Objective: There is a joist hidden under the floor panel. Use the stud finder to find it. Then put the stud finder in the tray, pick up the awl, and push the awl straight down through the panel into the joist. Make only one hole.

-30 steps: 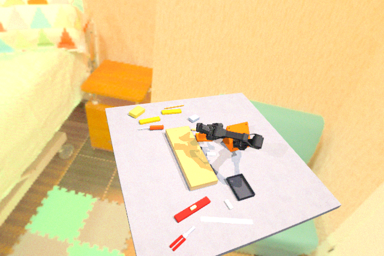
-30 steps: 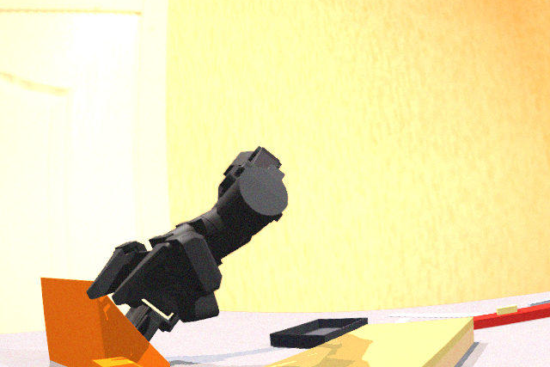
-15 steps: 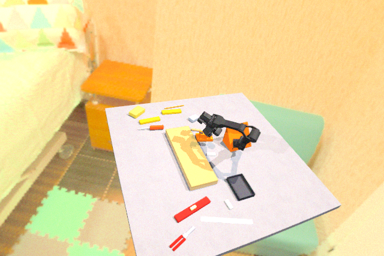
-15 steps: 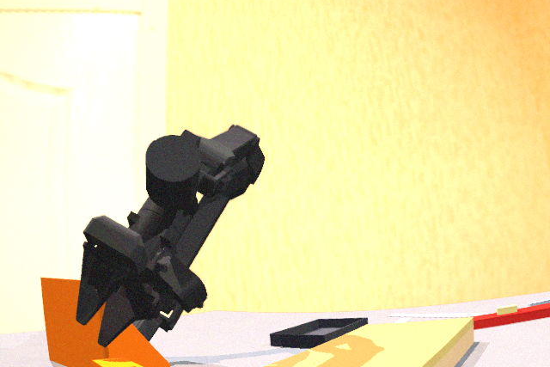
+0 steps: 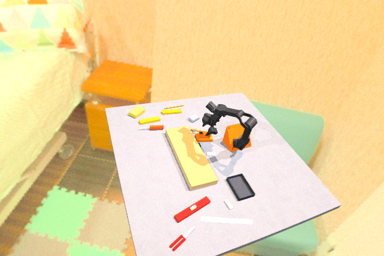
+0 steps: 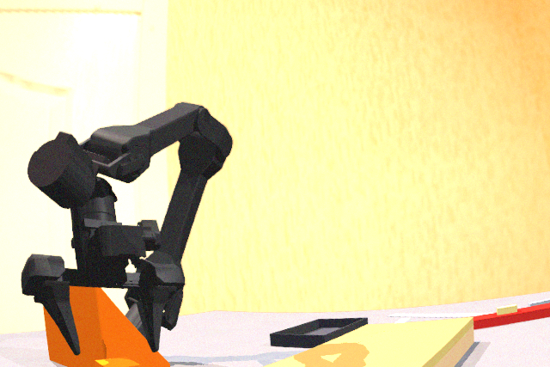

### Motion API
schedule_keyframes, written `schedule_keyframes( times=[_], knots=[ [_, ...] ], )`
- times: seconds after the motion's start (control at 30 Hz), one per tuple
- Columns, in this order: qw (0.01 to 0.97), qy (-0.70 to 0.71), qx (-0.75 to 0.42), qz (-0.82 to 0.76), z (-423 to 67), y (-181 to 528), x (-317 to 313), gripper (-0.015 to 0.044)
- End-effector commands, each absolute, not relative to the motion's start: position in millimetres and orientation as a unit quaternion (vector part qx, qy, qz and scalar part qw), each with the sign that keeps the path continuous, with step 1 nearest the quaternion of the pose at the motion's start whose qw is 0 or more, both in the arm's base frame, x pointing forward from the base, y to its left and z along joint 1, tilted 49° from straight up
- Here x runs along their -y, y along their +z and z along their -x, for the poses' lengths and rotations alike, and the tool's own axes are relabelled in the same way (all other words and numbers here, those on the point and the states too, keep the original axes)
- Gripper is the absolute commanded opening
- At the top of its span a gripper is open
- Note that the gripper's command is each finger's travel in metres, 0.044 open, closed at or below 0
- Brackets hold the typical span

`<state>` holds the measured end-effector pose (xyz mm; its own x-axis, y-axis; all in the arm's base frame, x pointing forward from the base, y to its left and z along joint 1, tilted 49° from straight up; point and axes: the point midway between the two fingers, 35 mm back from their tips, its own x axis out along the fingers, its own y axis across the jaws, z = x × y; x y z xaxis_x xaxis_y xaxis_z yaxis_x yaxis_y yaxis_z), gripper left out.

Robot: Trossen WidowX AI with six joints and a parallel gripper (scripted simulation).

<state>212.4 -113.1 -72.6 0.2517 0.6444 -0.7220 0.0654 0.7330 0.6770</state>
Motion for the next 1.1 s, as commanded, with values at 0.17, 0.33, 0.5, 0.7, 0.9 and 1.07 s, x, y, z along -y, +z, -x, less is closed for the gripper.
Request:
schedule_keyframes(
  times=[0.17,0.33,0.5,0.7,0.9,1.07],
  knots=[
    [0.726,0.185,-0.561,-0.352,-216.9,-70.1,114.5,0.0440],
    [0.725,0.183,-0.562,-0.353,-218.1,-69.7,113.9,0.0440],
    [0.724,0.181,-0.563,-0.355,-219.4,-70.0,112.5,0.0440],
    [0.724,0.181,-0.563,-0.355,-218.7,-76.8,105.9,0.0440],
    [0.725,0.181,-0.563,-0.355,-217.7,-83.5,99.0,0.0440],
    [0.725,0.181,-0.563,-0.355,-216.6,-88.7,93.2,0.0440]
  ],
)
